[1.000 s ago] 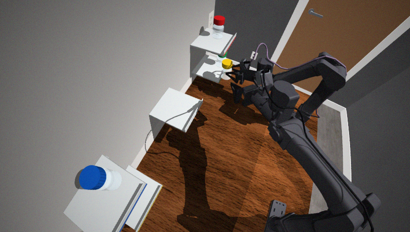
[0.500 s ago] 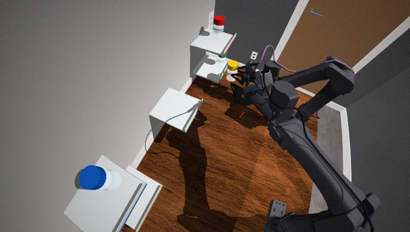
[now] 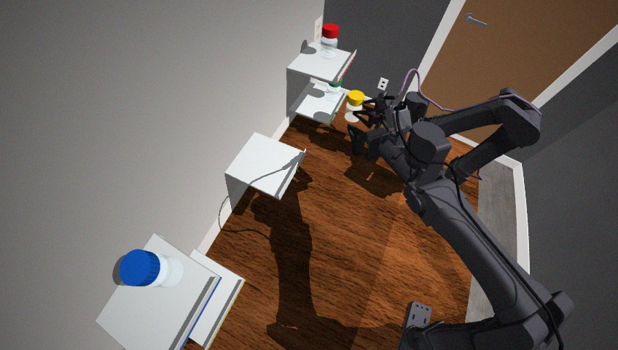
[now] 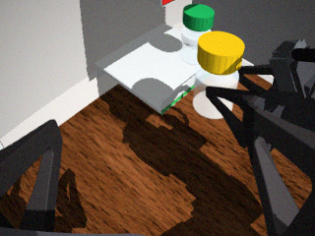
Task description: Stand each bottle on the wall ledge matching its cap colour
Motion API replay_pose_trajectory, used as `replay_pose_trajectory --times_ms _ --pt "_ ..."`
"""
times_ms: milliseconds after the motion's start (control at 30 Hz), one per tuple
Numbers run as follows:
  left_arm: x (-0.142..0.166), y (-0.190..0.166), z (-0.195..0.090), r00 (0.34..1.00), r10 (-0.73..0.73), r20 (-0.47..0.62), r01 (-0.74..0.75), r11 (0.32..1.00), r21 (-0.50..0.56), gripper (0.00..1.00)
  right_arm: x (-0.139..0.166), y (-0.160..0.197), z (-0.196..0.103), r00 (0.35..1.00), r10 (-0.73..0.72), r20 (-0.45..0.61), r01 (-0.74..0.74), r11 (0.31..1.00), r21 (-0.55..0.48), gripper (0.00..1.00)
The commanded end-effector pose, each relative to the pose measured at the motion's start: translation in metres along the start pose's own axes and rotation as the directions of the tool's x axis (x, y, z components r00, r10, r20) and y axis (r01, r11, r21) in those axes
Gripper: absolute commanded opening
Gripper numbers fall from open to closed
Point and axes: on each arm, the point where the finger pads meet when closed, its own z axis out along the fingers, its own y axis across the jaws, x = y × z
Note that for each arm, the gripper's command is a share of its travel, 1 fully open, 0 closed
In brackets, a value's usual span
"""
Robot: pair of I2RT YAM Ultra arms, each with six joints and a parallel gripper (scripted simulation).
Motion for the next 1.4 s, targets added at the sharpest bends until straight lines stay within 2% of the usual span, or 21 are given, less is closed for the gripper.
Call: replay_pose_trajectory --times_ms 0,100,133,400,533,600,700,867,1100,1167,1367 --pt "-0.007 -0.002 -0.002 1.0 -0.001 0.007 0.001 1.0 0.003 1.0 -0.033 -0.002 -0.007 0.994 -0.022 0.106 0.022 1.0 -0.003 0.5" --pt "-0.007 -0.002 -0.002 1.0 -0.001 0.007 0.001 1.0 0.003 1.0 -0.033 -0.002 -0.007 0.994 -0.022 0.106 0.022 1.0 -0.003 0.5" --pt "-0.007 -0.002 -0.002 1.0 -0.001 0.007 0.001 1.0 0.003 1.0 -0.024 -0.001 -0.008 0.997 -0.017 0.081 0.017 1.0 -0.003 0.5" --pt "-0.003 -0.001 -0.002 1.0 -0.004 -0.012 0.004 1.0 0.002 1.0 -0.029 -0.001 -0.009 0.995 -0.021 0.1 0.021 1.0 -0.004 0.5" --pt "-0.005 0.013 -0.019 0.998 -0.009 -0.059 0.007 0.999 -0.034 1.0 -0.029 -0.001 -0.009 0.995 -0.021 0.1 0.021 1.0 -0.004 0.5" --pt "-0.005 0.013 -0.019 0.998 -0.009 -0.059 0.007 0.999 -0.034 1.0 -0.029 -0.001 -0.009 0.995 -0.021 0.1 0.021 1.0 -0.004 0.5" --pt "-0.01 0.031 -0.051 0.994 -0.019 -0.106 0.012 0.997 -0.072 1.0 -0.028 -0.001 -0.006 0.996 -0.017 0.089 0.017 1.0 -0.002 0.5" --pt "-0.039 0.061 -0.118 0.994 -0.039 -0.099 0.025 0.99 -0.139 1.0 -0.028 -0.001 -0.006 0.996 -0.017 0.089 0.017 1.0 -0.002 0.5" --pt "-0.068 0.092 -0.236 0.997 -0.067 -0.048 0.054 0.971 -0.234 1.0 -0.028 -0.001 -0.006 0.996 -0.017 0.089 0.017 1.0 -0.002 0.5" --pt "-0.068 0.092 -0.236 0.997 -0.067 -0.048 0.054 0.971 -0.234 1.0 -0.028 -0.001 -0.006 0.996 -0.017 0.089 0.017 1.0 -0.002 0.5" --pt "-0.075 0.098 -0.286 0.997 -0.071 -0.006 0.067 0.96 -0.273 1.0 -0.028 -0.001 -0.006 0.996 -0.017 0.089 0.017 1.0 -0.002 0.5"
